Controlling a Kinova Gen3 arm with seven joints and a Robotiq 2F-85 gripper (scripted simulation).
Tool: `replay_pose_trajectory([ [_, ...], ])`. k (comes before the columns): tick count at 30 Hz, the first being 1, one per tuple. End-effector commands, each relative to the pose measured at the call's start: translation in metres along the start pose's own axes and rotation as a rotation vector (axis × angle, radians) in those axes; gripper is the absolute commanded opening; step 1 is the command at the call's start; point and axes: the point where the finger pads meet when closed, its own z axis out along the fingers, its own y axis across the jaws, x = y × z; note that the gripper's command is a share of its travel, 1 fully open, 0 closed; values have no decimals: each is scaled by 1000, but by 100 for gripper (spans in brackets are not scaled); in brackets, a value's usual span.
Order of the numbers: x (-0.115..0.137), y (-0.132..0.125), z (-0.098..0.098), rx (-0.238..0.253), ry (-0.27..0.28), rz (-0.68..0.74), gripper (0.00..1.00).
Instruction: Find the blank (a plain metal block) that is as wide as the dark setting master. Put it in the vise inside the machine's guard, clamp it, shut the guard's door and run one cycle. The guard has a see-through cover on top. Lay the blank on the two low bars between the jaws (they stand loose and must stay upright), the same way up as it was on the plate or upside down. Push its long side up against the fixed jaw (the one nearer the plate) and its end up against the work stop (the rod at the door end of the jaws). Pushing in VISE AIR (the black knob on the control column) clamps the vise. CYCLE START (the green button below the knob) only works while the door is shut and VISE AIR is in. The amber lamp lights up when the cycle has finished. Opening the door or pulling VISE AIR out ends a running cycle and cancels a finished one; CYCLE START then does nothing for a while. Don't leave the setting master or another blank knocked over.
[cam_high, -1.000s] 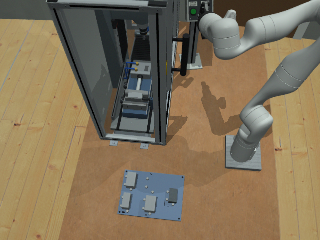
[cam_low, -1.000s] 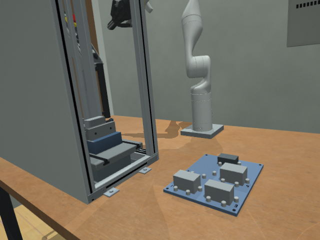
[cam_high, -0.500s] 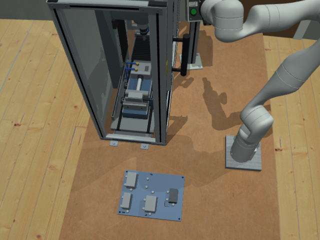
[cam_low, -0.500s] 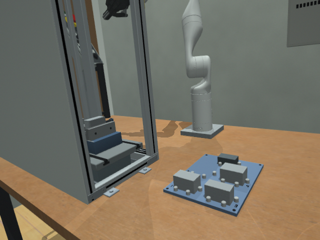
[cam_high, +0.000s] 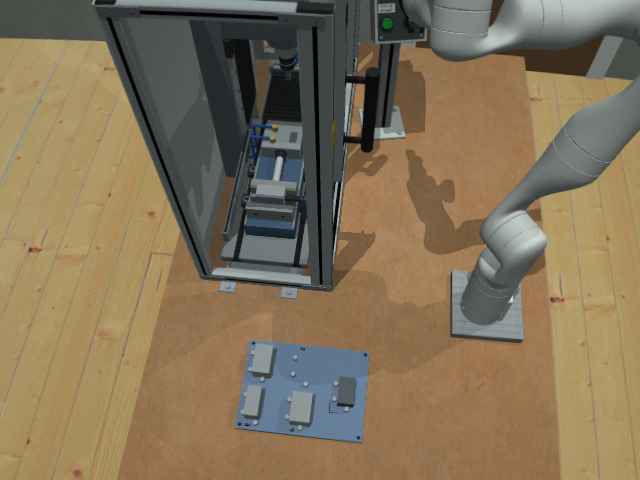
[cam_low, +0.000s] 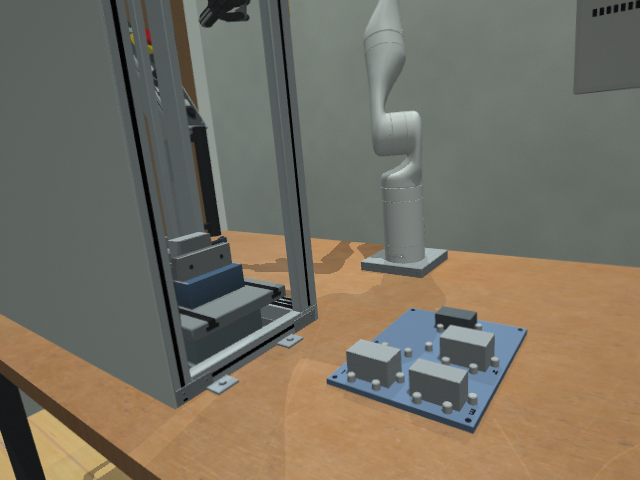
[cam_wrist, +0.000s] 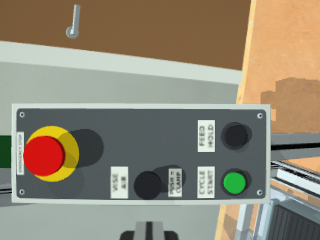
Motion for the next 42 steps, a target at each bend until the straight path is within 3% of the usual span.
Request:
replay_pose_trajectory([
  [1, -1, -4, -1, -1, 0, -1, 10],
  [9, -1, -4, -1, -1, 0, -1, 10],
  [14, -1, -3, 29, -1, 0, -1, 10],
  [26, -1, -3, 29, -1, 0, -1, 10],
  [31, -1, -3, 59, -1, 0, -1, 10],
  [42, -1, -3, 59, -1, 0, -1, 10],
])
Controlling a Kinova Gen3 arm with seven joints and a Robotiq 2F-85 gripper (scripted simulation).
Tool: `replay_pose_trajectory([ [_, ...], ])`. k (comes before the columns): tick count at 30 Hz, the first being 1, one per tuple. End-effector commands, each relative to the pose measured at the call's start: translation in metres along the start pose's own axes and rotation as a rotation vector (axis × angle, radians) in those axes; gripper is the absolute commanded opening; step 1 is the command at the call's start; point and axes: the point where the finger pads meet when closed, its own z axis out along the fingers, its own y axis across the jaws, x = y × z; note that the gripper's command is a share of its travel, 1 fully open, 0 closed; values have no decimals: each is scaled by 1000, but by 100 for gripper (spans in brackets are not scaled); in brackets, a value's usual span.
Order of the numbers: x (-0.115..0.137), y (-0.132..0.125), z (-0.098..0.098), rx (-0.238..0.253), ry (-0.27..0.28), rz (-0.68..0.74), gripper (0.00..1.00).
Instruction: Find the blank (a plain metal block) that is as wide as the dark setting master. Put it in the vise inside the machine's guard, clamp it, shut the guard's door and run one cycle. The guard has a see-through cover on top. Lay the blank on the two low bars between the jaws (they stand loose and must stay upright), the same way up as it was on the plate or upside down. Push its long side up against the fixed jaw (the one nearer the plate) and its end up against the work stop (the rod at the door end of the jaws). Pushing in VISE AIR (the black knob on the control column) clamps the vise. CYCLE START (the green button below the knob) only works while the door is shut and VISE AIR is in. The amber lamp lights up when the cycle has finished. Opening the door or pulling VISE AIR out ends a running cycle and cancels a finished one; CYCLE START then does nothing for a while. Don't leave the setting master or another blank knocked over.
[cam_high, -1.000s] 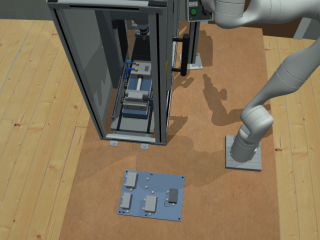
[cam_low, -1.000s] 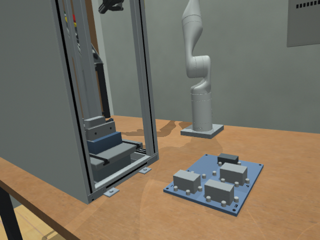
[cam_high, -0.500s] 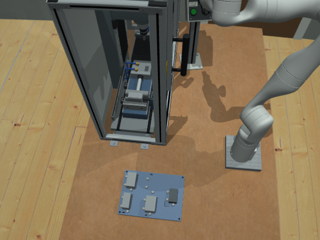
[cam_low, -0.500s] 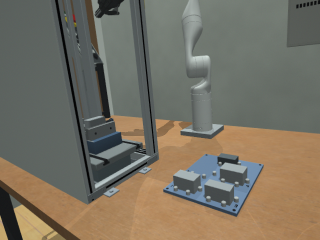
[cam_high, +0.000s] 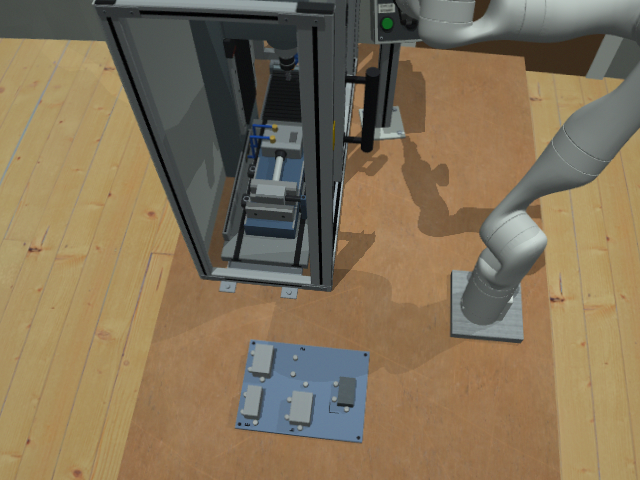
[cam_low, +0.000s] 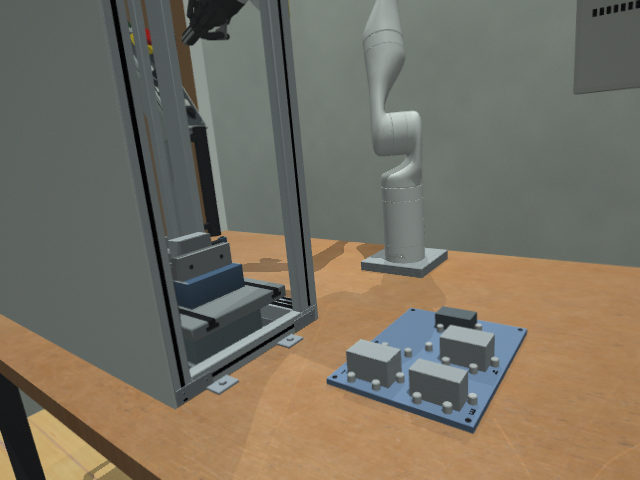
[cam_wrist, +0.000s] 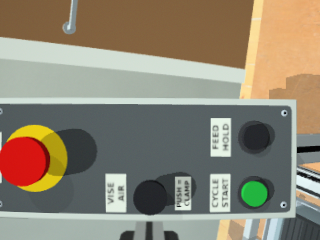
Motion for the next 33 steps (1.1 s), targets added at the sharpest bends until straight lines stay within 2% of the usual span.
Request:
replay_pose_trajectory([
  [1, 0, 0, 0, 1, 0, 1, 10],
  [6, 0, 0, 30, 1, 0, 1, 10],
  [18, 0, 0, 30, 1, 0, 1, 10],
  [23, 0, -1, 50, 1, 0, 0, 10],
  [33, 0, -1, 50, 1, 0, 0, 10],
])
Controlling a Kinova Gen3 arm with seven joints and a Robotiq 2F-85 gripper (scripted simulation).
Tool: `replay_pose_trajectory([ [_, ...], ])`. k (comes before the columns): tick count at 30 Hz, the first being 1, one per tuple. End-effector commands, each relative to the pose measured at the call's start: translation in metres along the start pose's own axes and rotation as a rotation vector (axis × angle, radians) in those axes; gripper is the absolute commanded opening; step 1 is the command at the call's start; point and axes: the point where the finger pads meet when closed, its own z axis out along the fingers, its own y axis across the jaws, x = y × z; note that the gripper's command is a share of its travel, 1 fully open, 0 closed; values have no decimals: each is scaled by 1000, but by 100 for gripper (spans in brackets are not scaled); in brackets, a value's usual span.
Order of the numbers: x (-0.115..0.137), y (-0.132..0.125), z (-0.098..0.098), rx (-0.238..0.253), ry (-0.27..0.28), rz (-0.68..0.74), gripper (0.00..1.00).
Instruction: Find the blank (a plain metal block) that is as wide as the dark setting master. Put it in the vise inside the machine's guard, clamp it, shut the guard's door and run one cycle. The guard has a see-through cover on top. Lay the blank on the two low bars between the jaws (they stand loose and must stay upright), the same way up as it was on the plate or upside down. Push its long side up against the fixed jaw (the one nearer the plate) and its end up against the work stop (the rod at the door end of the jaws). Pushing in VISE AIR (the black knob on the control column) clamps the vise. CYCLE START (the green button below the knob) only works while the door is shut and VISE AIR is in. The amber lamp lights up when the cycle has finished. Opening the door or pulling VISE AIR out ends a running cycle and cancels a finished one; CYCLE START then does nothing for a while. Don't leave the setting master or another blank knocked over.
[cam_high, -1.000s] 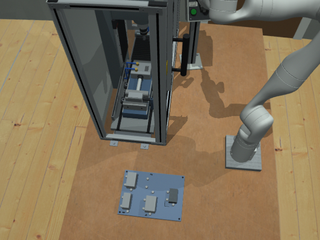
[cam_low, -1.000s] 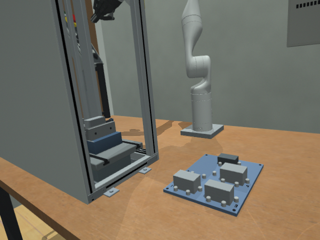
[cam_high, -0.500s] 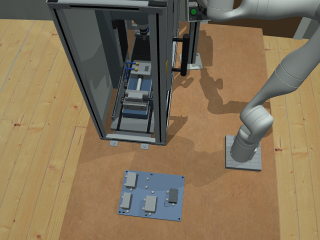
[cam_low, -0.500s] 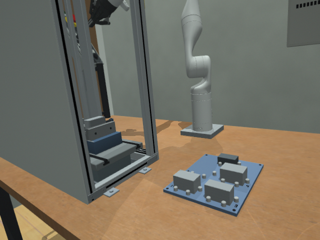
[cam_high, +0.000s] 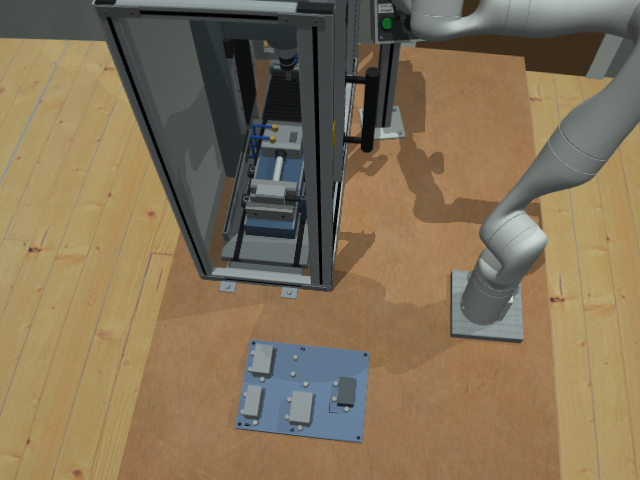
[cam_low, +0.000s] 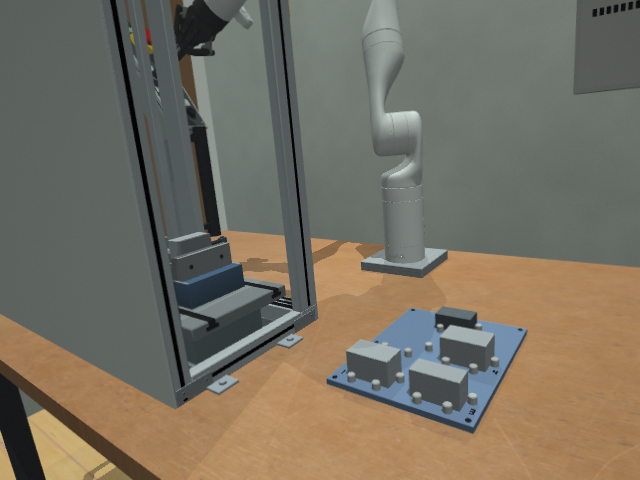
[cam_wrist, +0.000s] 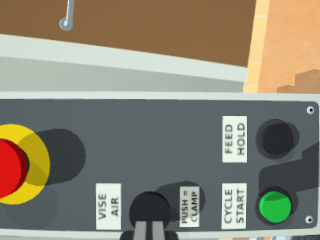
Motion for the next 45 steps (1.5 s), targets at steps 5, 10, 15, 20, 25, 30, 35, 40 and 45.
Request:
replay_pose_trajectory([
  [5, 0, 0, 5, 1, 0, 0, 10],
  [10, 0, -1, 8, 1, 0, 0, 10],
  [15, 0, -1, 8, 1, 0, 0, 10],
  [20, 0, -1, 9, 1, 0, 0, 10],
  [25, 0, -1, 16, 1, 0, 0, 10],
  [30, 0, -1, 16, 1, 0, 0, 10],
  [35, 0, -1, 16, 1, 0, 0, 10],
  [40, 0, -1, 19, 1, 0, 0, 10],
  [45, 0, -1, 20, 1, 0, 0, 10],
])
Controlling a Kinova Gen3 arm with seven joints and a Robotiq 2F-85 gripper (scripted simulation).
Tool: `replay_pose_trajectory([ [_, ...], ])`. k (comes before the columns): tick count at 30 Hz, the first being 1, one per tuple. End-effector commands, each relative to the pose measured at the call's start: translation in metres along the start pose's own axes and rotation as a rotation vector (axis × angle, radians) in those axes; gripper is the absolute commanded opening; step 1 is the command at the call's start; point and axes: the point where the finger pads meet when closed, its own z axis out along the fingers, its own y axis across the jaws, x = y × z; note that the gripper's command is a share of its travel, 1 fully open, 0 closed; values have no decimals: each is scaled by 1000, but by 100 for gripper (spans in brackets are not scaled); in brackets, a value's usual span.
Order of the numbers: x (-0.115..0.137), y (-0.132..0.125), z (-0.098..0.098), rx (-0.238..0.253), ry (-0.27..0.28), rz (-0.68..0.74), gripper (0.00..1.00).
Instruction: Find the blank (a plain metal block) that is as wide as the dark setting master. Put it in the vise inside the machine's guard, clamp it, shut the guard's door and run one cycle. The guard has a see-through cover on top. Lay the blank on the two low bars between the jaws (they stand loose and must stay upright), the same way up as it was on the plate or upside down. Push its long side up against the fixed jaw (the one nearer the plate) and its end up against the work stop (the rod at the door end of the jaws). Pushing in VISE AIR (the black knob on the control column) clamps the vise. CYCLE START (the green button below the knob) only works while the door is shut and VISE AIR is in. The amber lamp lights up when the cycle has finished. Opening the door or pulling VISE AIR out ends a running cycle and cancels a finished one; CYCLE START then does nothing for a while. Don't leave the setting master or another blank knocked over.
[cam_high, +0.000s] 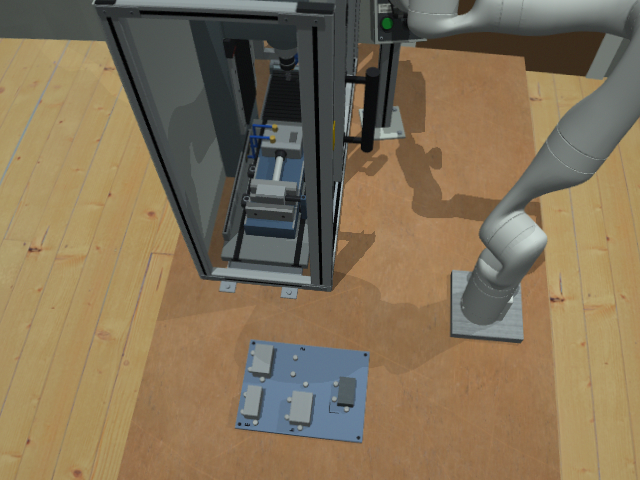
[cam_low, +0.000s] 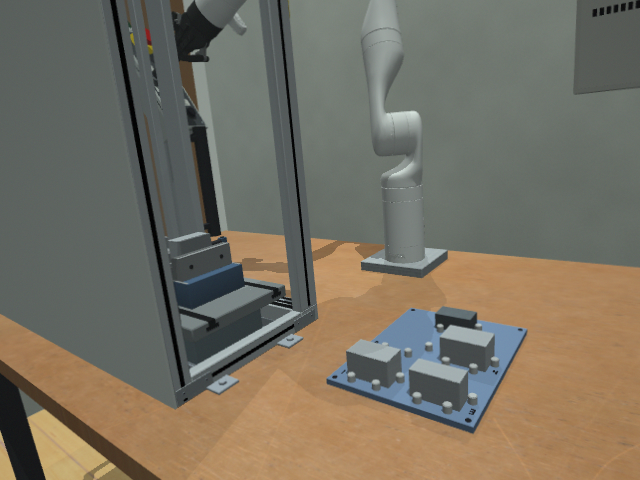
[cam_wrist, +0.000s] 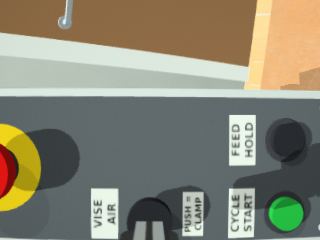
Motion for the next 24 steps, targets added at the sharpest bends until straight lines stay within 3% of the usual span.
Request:
replay_pose_trajectory([
  [1, 0, 0, 0, 1, 0, 0, 10],
  [24, 0, 0, 4, 1, 0, 0, 10],
])
